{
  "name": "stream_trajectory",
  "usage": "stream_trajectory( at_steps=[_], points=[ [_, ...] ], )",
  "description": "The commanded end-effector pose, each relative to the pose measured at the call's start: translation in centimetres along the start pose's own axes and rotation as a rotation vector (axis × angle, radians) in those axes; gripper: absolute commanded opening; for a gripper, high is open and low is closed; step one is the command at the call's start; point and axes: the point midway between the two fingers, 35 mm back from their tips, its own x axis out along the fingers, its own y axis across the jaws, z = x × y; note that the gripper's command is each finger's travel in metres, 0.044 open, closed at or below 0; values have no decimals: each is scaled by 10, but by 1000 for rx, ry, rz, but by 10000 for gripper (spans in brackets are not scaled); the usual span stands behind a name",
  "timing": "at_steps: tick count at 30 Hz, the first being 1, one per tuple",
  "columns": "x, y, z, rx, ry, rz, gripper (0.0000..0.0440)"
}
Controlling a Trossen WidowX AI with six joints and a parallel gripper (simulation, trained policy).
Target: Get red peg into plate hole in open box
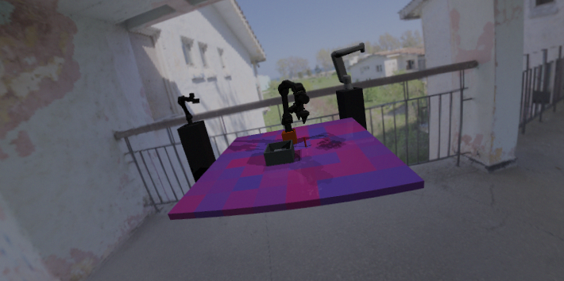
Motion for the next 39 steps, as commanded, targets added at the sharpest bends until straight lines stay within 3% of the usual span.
stream_trajectory(
  at_steps=[1, 21, 39],
  points=[
    [6, -13, -8, -88, -25, -41, 440],
    [71, -61, -29, -493, -131, -275, 440],
    [148, -58, -23, -602, -185, -273, 440]
  ],
)
